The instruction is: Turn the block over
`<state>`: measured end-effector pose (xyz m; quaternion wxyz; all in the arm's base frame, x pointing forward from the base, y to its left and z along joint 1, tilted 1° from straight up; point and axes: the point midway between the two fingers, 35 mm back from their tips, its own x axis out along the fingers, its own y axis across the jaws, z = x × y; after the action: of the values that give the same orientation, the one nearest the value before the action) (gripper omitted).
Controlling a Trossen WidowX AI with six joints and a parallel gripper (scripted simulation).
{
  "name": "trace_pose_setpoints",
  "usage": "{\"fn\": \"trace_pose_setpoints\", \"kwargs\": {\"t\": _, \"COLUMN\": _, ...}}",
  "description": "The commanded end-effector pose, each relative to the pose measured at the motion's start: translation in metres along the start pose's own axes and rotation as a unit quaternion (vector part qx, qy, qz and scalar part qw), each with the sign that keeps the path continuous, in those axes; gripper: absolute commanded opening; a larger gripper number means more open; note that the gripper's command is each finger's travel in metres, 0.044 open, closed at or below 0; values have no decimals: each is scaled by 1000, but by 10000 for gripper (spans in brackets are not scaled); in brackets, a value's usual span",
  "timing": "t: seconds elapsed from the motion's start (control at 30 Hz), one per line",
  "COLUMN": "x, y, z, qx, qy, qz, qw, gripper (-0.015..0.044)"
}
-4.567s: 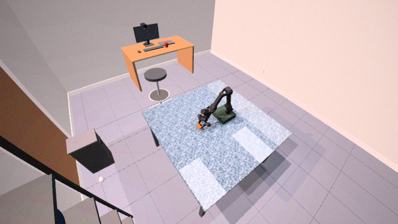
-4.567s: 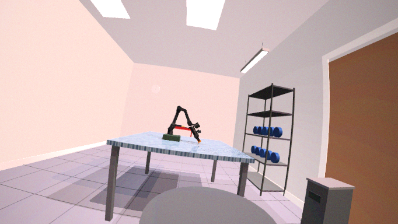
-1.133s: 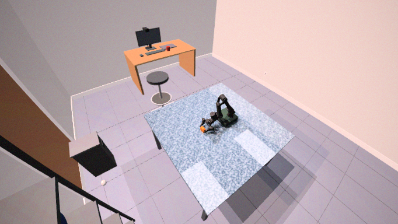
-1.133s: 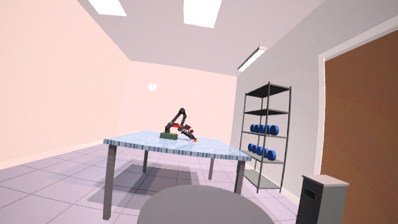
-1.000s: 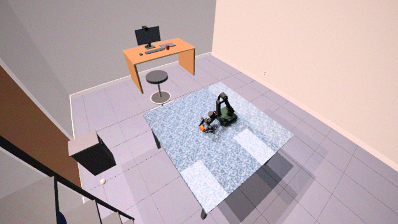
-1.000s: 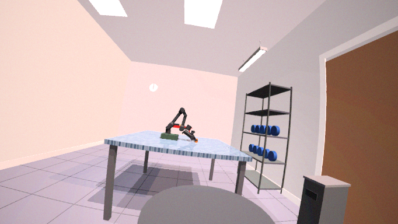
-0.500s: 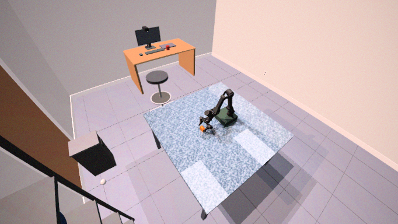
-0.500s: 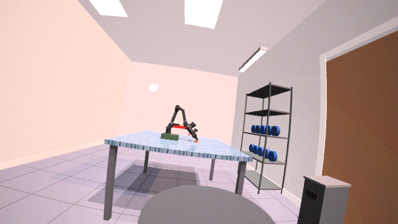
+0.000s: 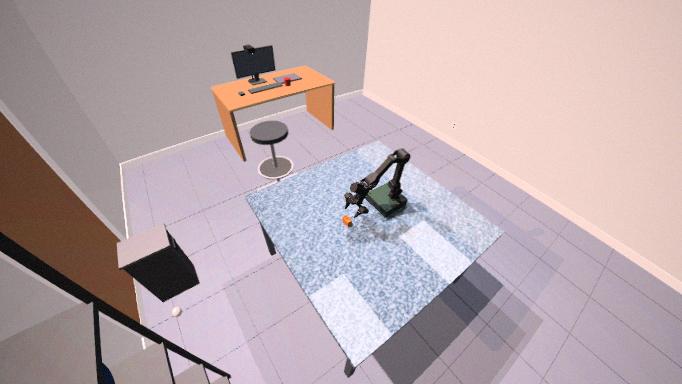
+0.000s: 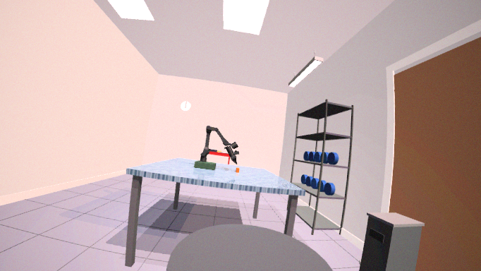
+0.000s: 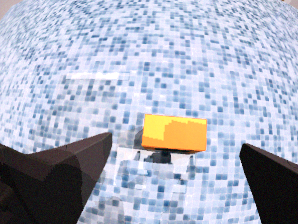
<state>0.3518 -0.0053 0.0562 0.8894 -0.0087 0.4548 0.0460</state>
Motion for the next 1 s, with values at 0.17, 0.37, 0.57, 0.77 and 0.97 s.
{"fn": "trace_pose_setpoints", "kwargs": {"t": 0.17, "x": -1, "y": -1, "z": 16, "qx": 1, "qy": 82, "qz": -1, "qw": 997, "gripper": 440}}
{"fn": "trace_pose_setpoints", "kwargs": {"t": 0.37, "x": 1, "y": -2, "z": 34, "qx": 2, "qy": 177, "qz": -1, "qw": 984, "gripper": 440}}
{"fn": "trace_pose_setpoints", "kwargs": {"t": 0.57, "x": -4, "y": -2, "z": 46, "qx": 0, "qy": 272, "qz": -2, "qw": 962, "gripper": 440}}
{"fn": "trace_pose_setpoints", "kwargs": {"t": 0.77, "x": -6, "y": -1, "z": 48, "qx": -1, "qy": 294, "qz": -2, "qw": 956, "gripper": 440}}
{"fn": "trace_pose_setpoints", "kwargs": {"t": 0.97, "x": 21, "y": -2, "z": 30, "qx": -1, "qy": 294, "qz": -2, "qw": 956, "gripper": 440}}
